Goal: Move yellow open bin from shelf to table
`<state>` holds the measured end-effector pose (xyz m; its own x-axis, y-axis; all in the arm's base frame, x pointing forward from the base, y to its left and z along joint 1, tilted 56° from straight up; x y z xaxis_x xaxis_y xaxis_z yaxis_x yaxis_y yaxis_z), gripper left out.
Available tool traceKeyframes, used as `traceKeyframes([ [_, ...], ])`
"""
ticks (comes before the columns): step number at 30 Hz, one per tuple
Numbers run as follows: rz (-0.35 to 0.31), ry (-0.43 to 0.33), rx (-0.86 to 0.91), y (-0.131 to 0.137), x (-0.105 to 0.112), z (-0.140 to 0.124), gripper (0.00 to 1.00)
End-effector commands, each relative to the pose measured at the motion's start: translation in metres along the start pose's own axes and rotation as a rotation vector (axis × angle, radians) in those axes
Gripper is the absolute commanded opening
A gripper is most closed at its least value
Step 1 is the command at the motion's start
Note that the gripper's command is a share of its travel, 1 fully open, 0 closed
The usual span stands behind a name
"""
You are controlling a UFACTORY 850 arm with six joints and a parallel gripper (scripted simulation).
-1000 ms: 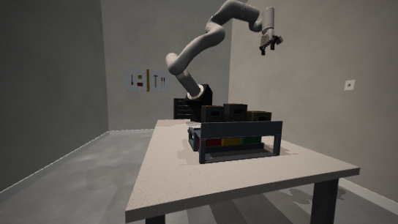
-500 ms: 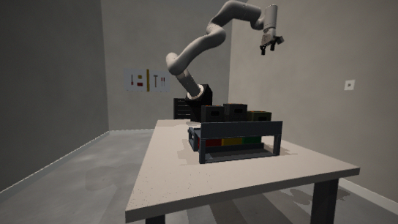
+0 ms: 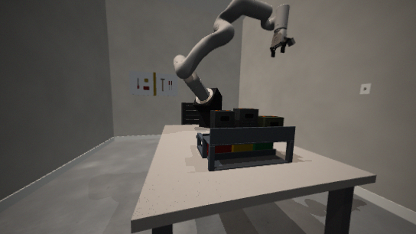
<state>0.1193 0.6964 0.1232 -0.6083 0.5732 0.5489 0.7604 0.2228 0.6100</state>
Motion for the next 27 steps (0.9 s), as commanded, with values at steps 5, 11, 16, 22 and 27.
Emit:
traceKeyframes([
  [5,-0.001,0.031,-0.004,0.012,0.003,-0.024,1.0],
  [11,-0.001,0.031,-0.004,0.012,0.003,-0.024,1.0],
  [16,-0.001,0.031,-0.004,0.033,0.001,-0.069,1.0],
  [22,-0.001,0.031,-0.004,0.033,0.001,-0.069,1.0],
  [27,-0.001,0.031,-0.004,0.033,0.001,-0.069,1.0],
])
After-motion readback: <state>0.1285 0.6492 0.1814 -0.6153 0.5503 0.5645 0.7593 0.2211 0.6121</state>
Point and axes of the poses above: the point where the finger pads meet when closed, its own x axis back along the fingers, its own y axis across the jaws, z = x × y, the point moved 6 cm from there along x, back along the fingers, and after that the axes turned 7 degrees about -x, right-handed, at the moved point
